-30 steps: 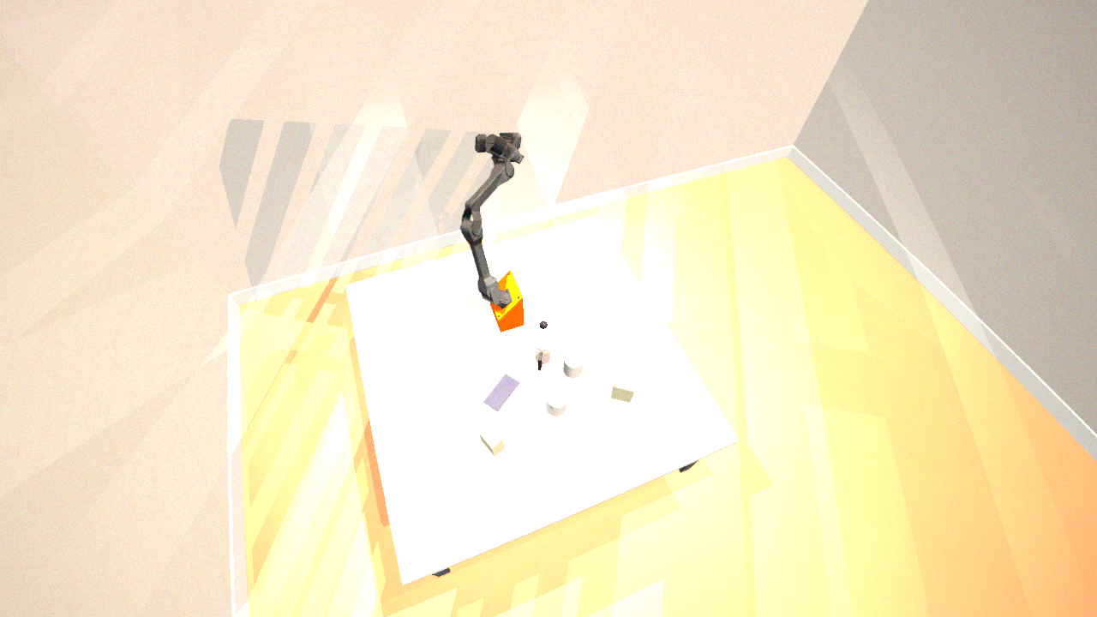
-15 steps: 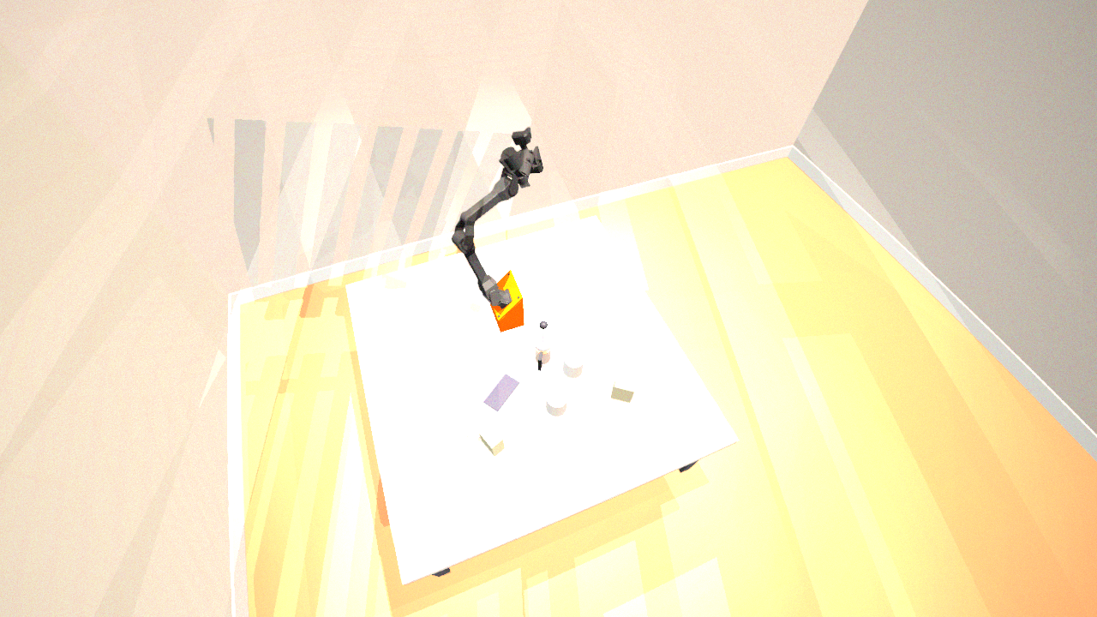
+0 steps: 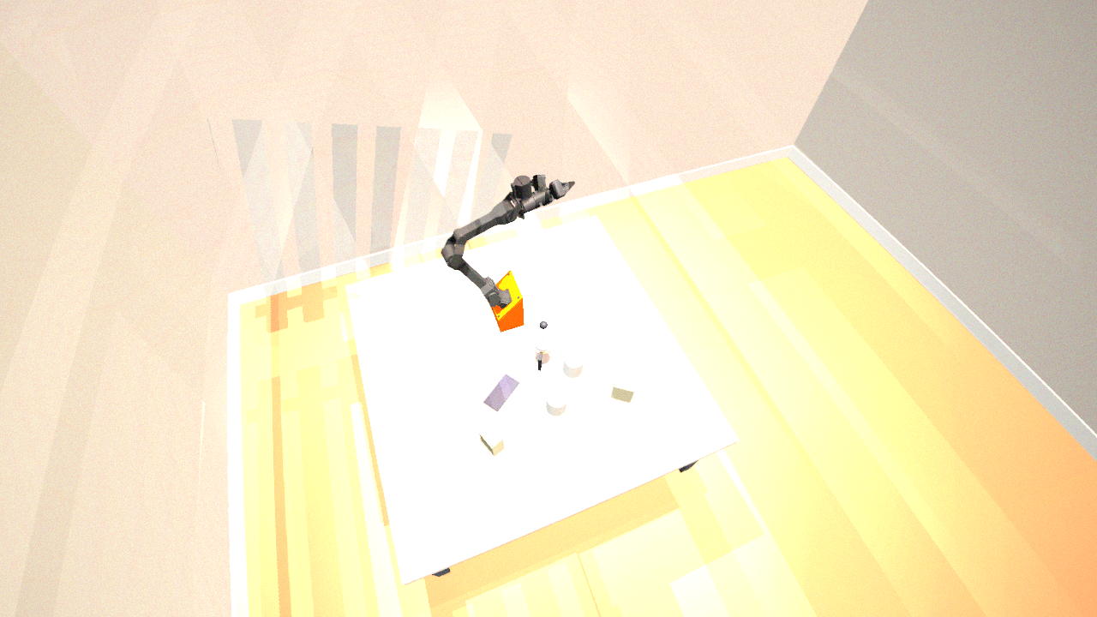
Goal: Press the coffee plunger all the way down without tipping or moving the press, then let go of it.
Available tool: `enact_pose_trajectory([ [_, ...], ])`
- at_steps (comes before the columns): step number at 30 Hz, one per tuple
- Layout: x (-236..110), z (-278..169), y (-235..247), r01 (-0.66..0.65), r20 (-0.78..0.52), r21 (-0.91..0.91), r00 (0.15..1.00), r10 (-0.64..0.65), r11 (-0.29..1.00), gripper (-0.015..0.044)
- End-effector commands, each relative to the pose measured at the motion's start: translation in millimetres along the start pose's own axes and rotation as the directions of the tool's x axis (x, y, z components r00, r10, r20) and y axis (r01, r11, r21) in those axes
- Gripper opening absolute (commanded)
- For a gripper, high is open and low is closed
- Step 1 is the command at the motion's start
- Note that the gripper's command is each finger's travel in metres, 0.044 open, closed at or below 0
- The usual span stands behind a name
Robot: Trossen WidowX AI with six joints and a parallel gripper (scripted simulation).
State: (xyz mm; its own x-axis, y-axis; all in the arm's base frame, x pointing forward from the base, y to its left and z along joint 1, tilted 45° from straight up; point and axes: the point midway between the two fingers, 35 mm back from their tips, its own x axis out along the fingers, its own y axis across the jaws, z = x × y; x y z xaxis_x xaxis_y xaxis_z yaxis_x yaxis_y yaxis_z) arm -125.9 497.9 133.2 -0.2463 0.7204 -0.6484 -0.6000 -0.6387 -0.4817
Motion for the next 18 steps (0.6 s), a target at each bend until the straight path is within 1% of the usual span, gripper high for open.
enact_pose_trajectory([
  [1,-24.6,-71.4,-12.8,0.136,-0.252,0.242,0.965,-0.074,0.961,0.0440],
  [5,-57.2,-132.8,-19.3,0.327,-0.466,0.386,0.876,-0.124,0.863,0.0440],
  [9,-97.5,-188.9,-19.2,0.538,-0.655,0.438,0.739,-0.154,0.720,0.0440],
  [13,-143.9,-237.6,-13.4,0.734,-0.807,0.398,0.565,-0.170,0.549,0.0440],
  [18,-206.9,-286.1,0.3,0.914,-0.932,0.246,0.314,-0.179,0.322,0.0440],
])
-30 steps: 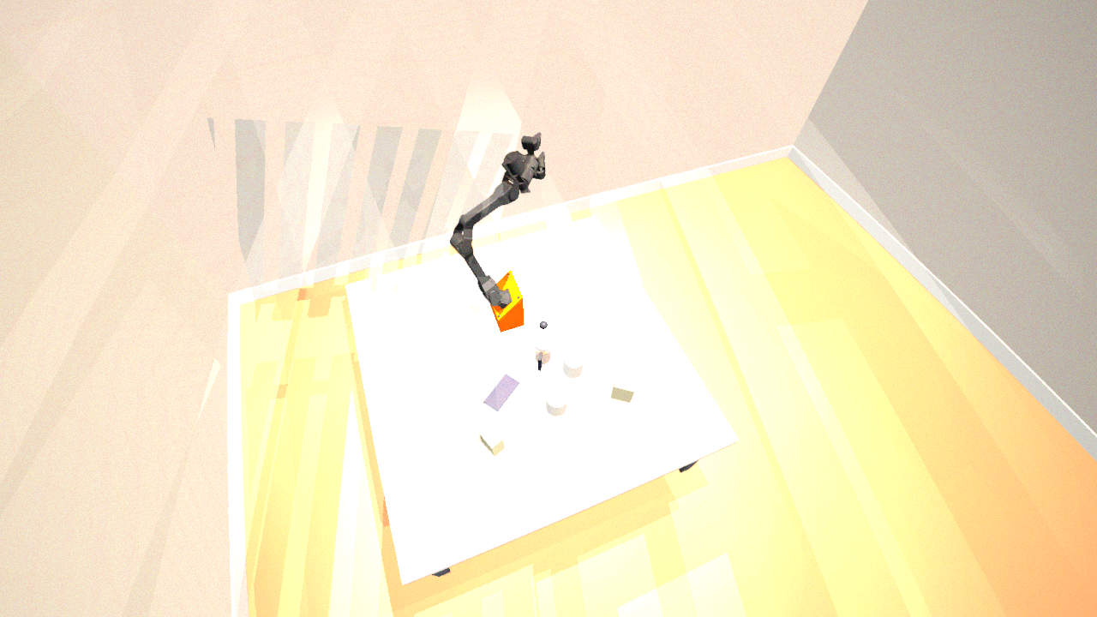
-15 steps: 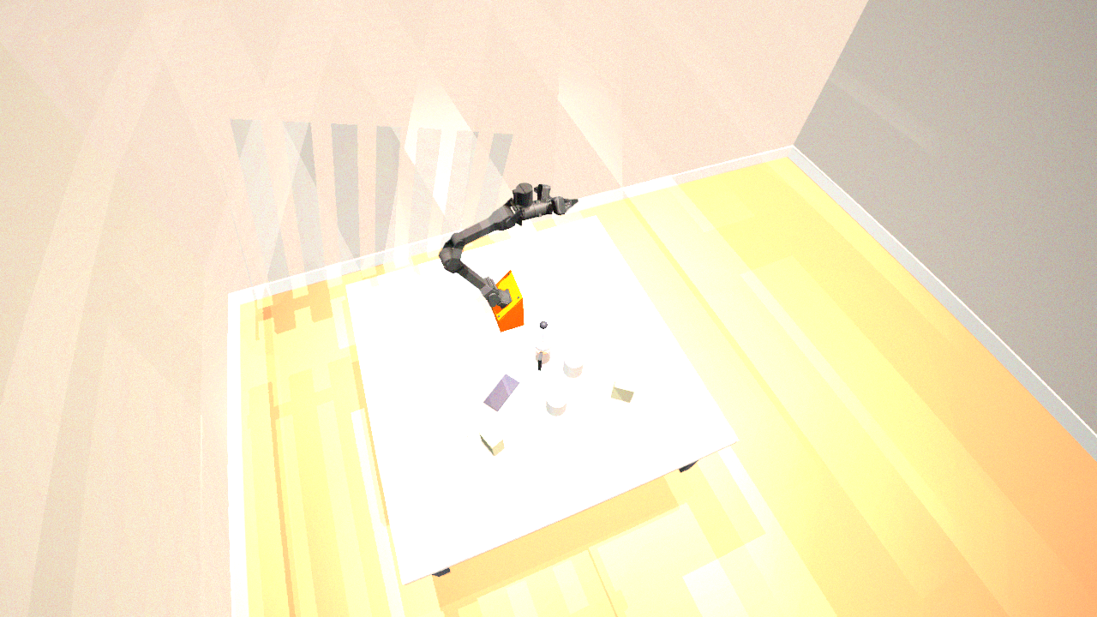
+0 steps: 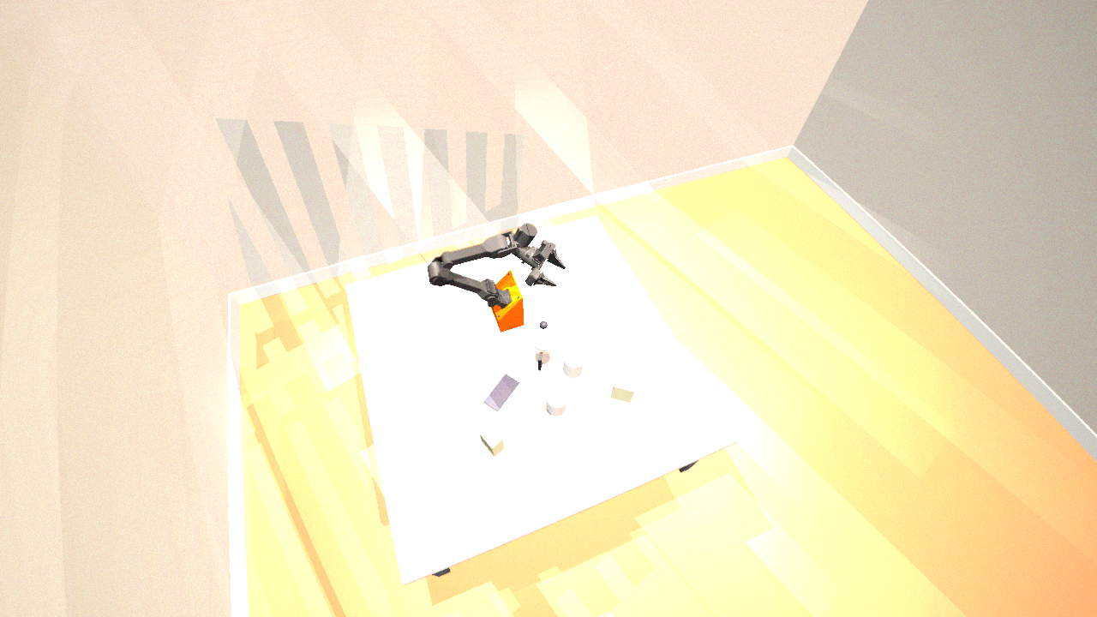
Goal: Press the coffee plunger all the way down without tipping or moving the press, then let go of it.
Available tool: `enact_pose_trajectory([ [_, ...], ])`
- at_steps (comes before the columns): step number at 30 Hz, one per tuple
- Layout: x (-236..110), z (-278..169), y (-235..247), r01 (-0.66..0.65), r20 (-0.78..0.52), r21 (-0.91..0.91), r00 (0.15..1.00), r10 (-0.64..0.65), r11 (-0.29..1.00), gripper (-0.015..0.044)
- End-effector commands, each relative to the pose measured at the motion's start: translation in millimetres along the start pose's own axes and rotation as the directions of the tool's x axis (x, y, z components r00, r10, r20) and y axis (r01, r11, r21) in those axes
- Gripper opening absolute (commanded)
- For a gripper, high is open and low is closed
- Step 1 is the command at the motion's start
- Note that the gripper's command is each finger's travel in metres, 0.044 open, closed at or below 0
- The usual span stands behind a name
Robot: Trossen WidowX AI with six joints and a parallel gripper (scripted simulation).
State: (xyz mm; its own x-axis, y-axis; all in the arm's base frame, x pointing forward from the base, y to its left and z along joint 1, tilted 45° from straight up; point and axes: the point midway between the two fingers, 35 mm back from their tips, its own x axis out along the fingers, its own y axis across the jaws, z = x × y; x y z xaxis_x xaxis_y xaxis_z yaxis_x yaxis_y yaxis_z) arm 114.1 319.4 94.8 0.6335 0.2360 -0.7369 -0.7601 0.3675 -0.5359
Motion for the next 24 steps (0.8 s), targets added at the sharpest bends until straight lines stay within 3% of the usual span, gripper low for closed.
enact_pose_trajectory([
  [1,3.8,-48.1,-53.0,0.237,-0.112,0.163,0.969,-0.221,0.958,0.0440],
  [4,0.4,-76.5,-83.8,0.384,-0.171,0.239,0.921,-0.351,0.892,0.0440],
  [6,-0.8,-82.6,-90.4,0.417,-0.183,0.254,0.907,-0.380,0.873,0.0440],
  [16,23.0,-136.1,-85.6,0.417,-0.182,0.254,0.907,-0.380,0.873,0.0440],
  [24,25.6,-136.7,-86.4,0.417,-0.183,0.254,0.907,-0.380,0.873,0.0440],
])
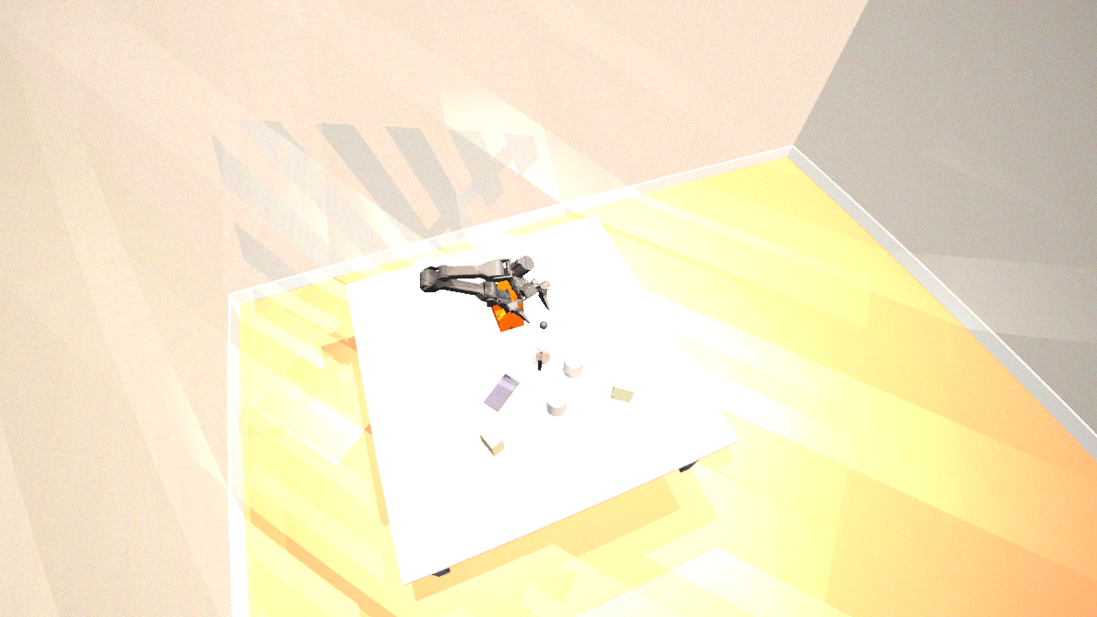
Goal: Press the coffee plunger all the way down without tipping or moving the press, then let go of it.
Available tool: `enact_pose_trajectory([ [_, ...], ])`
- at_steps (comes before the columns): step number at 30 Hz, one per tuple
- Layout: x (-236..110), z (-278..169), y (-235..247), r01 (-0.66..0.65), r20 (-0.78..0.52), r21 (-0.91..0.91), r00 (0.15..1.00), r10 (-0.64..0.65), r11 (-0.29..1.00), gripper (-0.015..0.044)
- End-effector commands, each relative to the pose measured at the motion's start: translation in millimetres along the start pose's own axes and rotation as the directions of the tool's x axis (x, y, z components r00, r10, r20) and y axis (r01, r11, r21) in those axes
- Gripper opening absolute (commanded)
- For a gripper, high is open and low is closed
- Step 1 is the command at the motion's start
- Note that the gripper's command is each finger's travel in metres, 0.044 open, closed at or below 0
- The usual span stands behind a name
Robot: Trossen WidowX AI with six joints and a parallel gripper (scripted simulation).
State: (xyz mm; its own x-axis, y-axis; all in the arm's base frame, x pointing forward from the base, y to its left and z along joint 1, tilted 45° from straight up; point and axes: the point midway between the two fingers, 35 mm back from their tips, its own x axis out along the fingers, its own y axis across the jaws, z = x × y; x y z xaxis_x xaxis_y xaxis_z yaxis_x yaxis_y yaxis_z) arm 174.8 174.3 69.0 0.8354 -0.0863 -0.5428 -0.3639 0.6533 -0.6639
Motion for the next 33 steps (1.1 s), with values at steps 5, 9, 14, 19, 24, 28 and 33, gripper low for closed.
enact_pose_trajectory([
  [5,10.7,-3.6,0.0,0.003,-0.003,-0.006,1.000,-0.003,1.000,0.0440],
  [9,17.2,-3.6,0.3,0.002,-0.004,-0.006,1.000,-0.002,1.000,0.0440],
  [14,25.1,-3.6,0.2,0.002,-0.003,-0.006,1.000,-0.003,1.000,0.0440],
  [19,33.0,-3.7,-0.5,0.004,-0.001,-0.006,1.000,-0.004,1.000,0.0440],
  [24,40.4,-3.9,-1.8,0.006,0.002,-0.006,1.000,-0.006,1.000,0.0440],
  [28,41.4,-4.0,-2.0,0.007,0.002,-0.006,1.000,-0.007,1.000,0.0387],
  [33,41.4,-4.0,-2.0,0.007,0.002,-0.006,1.000,-0.007,1.000,0.0256],
])
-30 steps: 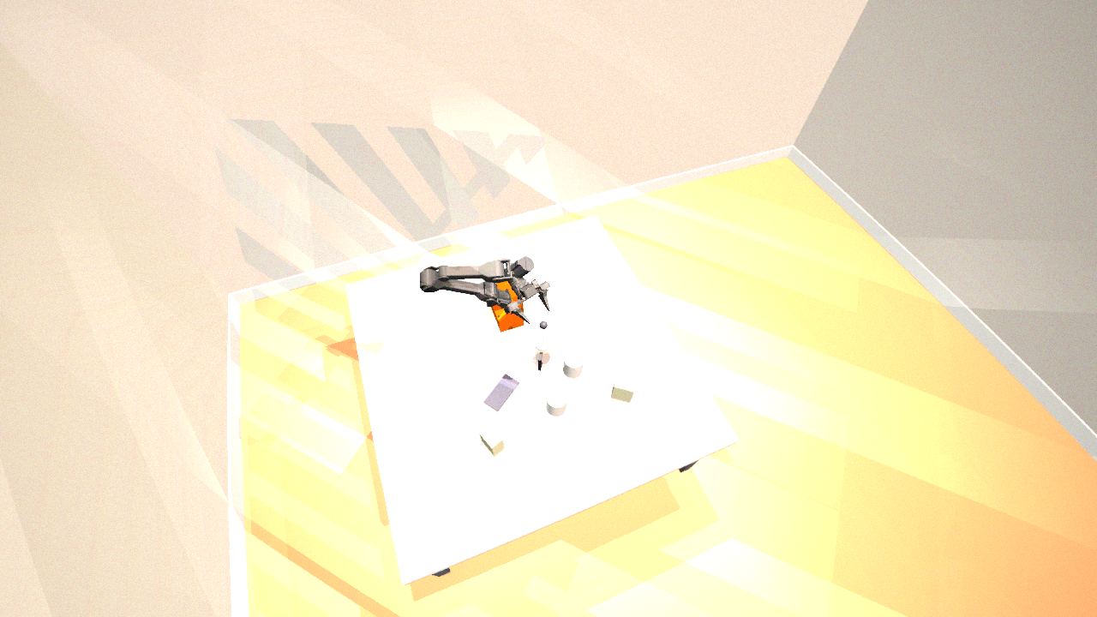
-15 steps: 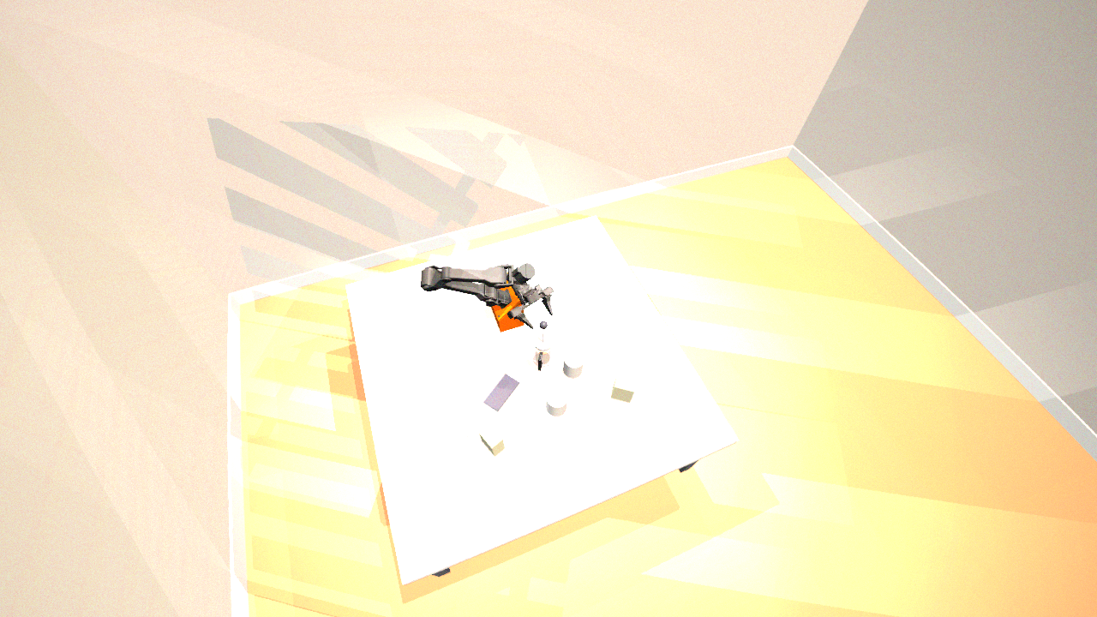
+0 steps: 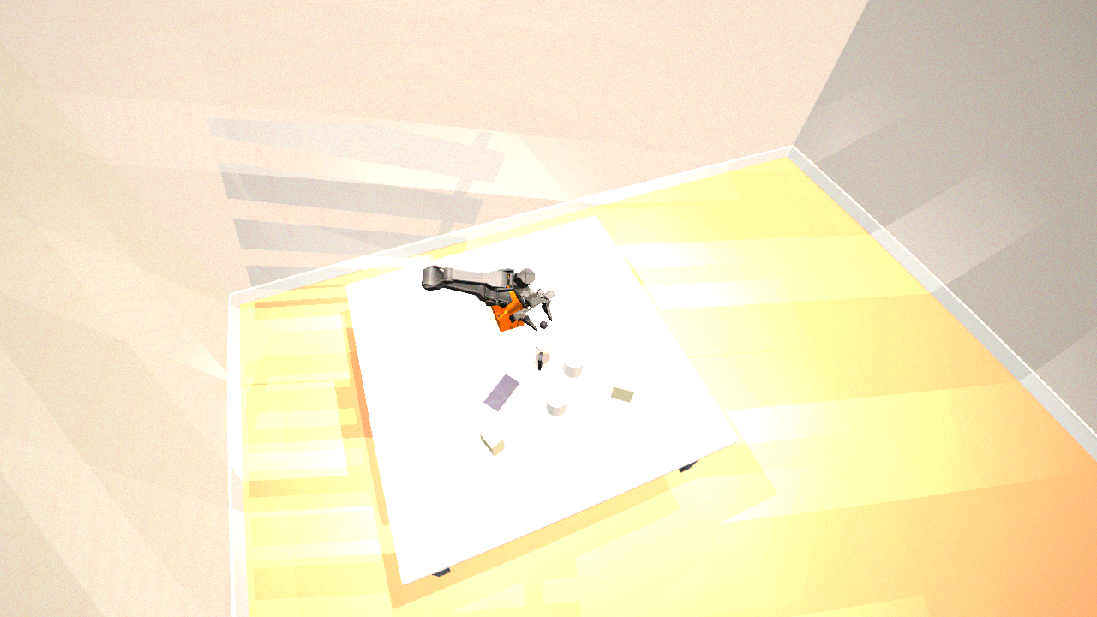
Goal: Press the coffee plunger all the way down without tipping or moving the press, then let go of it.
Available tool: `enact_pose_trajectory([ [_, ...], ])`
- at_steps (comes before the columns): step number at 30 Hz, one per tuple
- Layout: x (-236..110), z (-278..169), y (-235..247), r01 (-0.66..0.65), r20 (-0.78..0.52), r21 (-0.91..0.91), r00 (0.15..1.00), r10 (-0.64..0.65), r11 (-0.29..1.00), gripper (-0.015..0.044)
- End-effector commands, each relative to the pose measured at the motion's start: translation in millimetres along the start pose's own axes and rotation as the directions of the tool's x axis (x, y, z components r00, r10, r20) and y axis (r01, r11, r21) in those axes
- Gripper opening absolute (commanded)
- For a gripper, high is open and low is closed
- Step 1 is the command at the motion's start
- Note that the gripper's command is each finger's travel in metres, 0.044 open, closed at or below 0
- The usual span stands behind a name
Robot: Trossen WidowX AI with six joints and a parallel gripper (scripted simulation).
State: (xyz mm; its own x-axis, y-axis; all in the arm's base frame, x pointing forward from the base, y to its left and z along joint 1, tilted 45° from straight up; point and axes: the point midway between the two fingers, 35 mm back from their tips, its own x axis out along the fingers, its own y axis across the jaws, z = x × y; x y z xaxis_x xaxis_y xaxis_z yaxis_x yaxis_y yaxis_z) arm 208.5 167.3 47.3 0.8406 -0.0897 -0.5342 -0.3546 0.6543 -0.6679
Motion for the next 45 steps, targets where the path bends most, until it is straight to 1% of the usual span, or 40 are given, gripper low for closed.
enact_pose_trajectory([
  [1,0.9,-1.5,0.5,-0.003,-0.002,-0.009,1.000,0.003,1.000,0.0230],
  [5,0.9,-1.5,0.5,-0.003,-0.002,-0.009,1.000,0.003,1.000,0.0125],
  [19,2.9,-3.1,1.4,-0.003,-0.003,-0.009,1.000,0.003,1.000,0.0123],
  [45,33.6,-32.2,10.8,-0.010,-0.010,-0.006,1.000,0.010,1.000,0.0123],
])
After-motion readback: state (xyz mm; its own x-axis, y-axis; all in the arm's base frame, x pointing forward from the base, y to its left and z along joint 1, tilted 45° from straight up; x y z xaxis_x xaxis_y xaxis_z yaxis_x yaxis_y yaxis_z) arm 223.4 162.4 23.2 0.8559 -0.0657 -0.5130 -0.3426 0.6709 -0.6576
